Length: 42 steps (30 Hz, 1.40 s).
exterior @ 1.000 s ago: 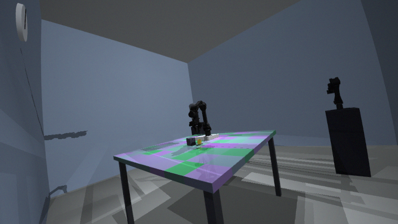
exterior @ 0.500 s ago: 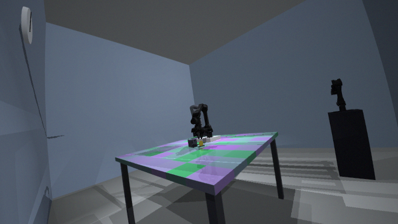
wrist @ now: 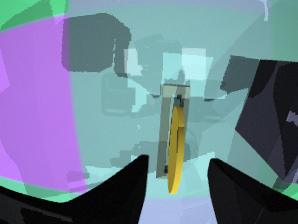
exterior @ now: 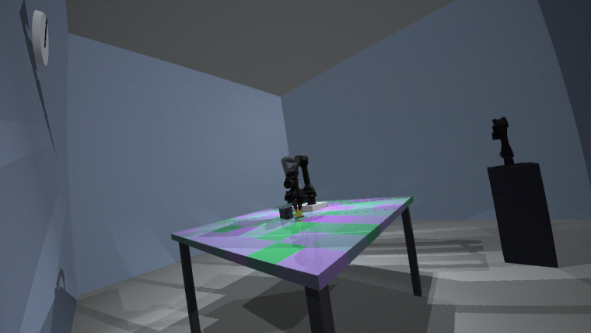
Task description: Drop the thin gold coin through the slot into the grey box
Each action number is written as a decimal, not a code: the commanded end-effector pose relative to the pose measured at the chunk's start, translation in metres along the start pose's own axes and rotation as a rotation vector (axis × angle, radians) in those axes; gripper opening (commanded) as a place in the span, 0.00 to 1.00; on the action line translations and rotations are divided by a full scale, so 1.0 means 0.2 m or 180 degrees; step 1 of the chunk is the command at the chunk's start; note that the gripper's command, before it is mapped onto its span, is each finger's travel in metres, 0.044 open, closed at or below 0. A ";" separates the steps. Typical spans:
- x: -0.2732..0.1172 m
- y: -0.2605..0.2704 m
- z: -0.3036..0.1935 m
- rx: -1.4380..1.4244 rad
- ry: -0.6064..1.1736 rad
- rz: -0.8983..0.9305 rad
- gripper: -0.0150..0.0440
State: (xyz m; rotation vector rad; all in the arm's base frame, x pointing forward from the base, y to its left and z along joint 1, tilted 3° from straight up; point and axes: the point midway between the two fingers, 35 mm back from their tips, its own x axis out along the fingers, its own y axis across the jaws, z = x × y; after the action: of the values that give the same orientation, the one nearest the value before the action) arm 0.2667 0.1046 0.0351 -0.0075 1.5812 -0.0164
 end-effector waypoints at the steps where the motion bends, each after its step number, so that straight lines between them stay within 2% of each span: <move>1: 0.04 0.00 -0.01 -0.0011 0.0023 0.0007 0.53; 24: 0.21 0.00 -0.02 -0.0011 0.0024 0.0006 0.53; 30: 0.21 0.00 -0.02 -0.0011 0.0024 0.0006 0.26; 42: 0.20 0.00 -0.01 -0.0011 0.0023 0.0007 0.25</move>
State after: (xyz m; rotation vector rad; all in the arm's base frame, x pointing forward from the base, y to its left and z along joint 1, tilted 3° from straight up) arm 0.2632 0.1042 -0.0059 -0.0086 1.5877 -0.0147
